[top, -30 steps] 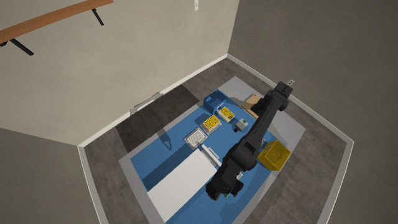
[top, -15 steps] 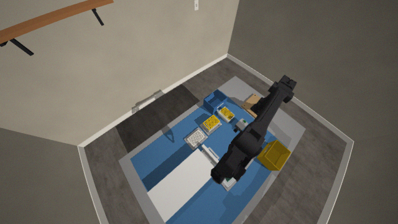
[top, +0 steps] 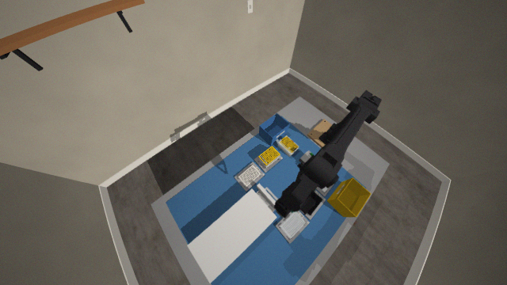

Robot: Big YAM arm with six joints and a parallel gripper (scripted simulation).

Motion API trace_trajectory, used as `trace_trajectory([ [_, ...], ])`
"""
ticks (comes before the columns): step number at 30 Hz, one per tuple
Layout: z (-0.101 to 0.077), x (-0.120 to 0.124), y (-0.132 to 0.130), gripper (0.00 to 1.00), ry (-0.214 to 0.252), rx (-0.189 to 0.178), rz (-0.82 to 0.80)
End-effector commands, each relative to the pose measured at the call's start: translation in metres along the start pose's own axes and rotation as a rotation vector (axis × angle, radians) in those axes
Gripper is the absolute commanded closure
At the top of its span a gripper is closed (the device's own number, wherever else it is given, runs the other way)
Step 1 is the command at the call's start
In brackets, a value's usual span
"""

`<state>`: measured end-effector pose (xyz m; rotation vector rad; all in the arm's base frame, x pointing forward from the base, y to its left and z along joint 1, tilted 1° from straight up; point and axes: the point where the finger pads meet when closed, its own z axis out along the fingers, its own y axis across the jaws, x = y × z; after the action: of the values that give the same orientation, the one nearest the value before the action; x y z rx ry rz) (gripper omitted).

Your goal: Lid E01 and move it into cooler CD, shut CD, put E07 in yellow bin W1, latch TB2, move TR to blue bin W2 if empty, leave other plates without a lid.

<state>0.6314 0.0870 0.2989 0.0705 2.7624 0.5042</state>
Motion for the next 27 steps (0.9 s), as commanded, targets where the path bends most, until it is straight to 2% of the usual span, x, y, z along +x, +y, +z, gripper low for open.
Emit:
trace_trajectory([
  [1, -0.021, 0.013, 0.000, 1.00, -0.006, 0.009, -0.029],
  [3, -0.025, 0.014, -0.008, 1.00, -0.033, 0.005, -0.032],
  [5, -0.026, 0.023, -0.012, 1.00, -0.032, 0.002, -0.032],
  [6, -0.027, 0.033, -0.016, 1.00, 0.014, 0.038, -0.023],
  [7, -0.036, 0.019, -0.009, 1.00, -0.002, 0.057, -0.040],
  [8, -0.030, 0.025, -0.005, 1.00, 0.024, 0.072, -0.049],
  [9, -0.028, 0.048, -0.018, 1.00, 0.052, 0.079, -0.031],
  [11, -0.032, 0.054, -0.028, 1.00, 0.047, 0.081, -0.022],
  [12, -0.033, 0.053, -0.029, 1.00, 0.024, 0.077, -0.030],
  [14, -0.033, 0.053, -0.029, 1.00, 0.024, 0.077, -0.030],
  [15, -0.031, 0.045, -0.025, 1.00, 0.054, 0.103, -0.038],
  [17, -0.030, 0.055, -0.022, 1.00, 0.095, 0.143, -0.050],
  [18, -0.033, 0.079, -0.028, 1.00, 0.116, 0.145, -0.044],
  [20, -0.039, 0.086, -0.043, 1.00, 0.110, 0.151, -0.023],
  [23, -0.041, 0.092, -0.049, 1.00, 0.086, 0.147, -0.030],
  [24, -0.043, 0.103, -0.052, 1.00, 0.134, 0.176, -0.025],
  [25, -0.058, 0.088, -0.038, 1.00, 0.107, 0.191, -0.055],
  [26, -0.043, 0.093, -0.041, 1.00, 0.153, 0.210, -0.057],
  [27, -0.043, 0.118, -0.050, 1.00, 0.179, 0.214, -0.046],
])
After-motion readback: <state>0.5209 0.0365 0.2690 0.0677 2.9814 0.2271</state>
